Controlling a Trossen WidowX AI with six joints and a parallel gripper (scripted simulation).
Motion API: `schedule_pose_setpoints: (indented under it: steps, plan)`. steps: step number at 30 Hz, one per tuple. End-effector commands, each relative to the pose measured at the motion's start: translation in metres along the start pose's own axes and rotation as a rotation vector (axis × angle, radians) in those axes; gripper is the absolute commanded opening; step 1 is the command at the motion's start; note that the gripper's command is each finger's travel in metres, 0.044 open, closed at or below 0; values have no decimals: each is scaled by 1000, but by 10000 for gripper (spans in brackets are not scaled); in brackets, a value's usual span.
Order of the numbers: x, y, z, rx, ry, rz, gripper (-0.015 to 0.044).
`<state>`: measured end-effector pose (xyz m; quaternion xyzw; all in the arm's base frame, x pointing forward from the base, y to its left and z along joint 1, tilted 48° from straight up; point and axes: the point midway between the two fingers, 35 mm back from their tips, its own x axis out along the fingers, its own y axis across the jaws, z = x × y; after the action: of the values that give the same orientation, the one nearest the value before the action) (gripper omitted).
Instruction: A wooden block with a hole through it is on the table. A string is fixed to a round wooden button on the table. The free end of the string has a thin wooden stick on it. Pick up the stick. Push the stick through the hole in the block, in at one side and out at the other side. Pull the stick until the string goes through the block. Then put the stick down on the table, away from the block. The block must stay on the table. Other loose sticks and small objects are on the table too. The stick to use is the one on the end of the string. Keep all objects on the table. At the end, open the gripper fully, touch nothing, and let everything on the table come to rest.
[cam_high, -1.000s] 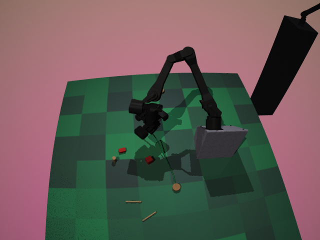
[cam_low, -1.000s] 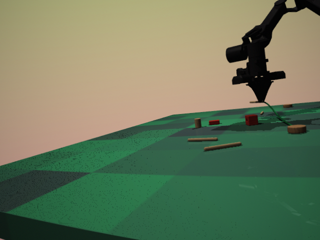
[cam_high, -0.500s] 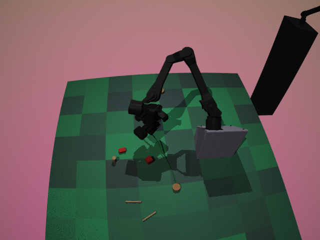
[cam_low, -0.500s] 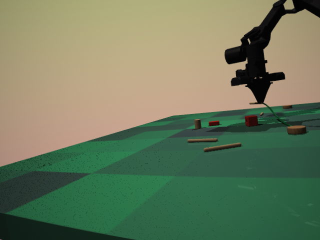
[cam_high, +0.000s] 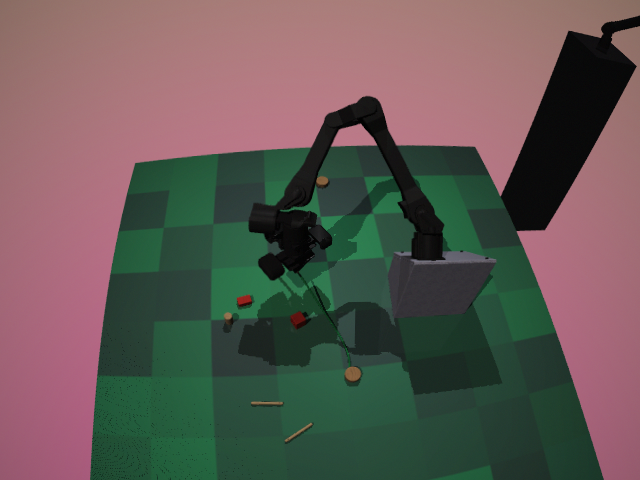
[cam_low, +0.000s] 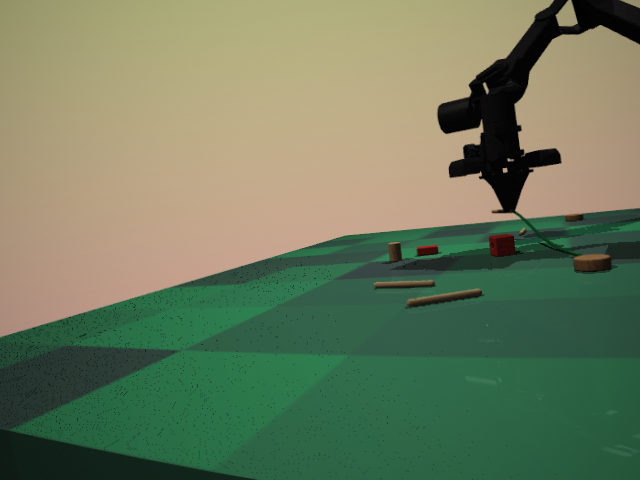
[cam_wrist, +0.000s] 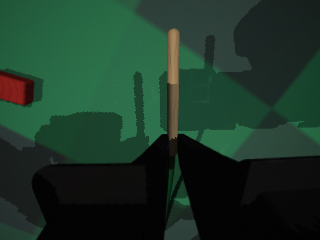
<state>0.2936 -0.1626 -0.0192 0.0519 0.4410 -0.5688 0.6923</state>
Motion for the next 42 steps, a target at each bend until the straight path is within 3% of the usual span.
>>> schedule_pose_setpoints:
  steps: [1, 42]
  plan:
    - [-1, 7, 2, 42, -2, 6, 0]
    - [-3, 62, 2, 403, 6, 14, 0]
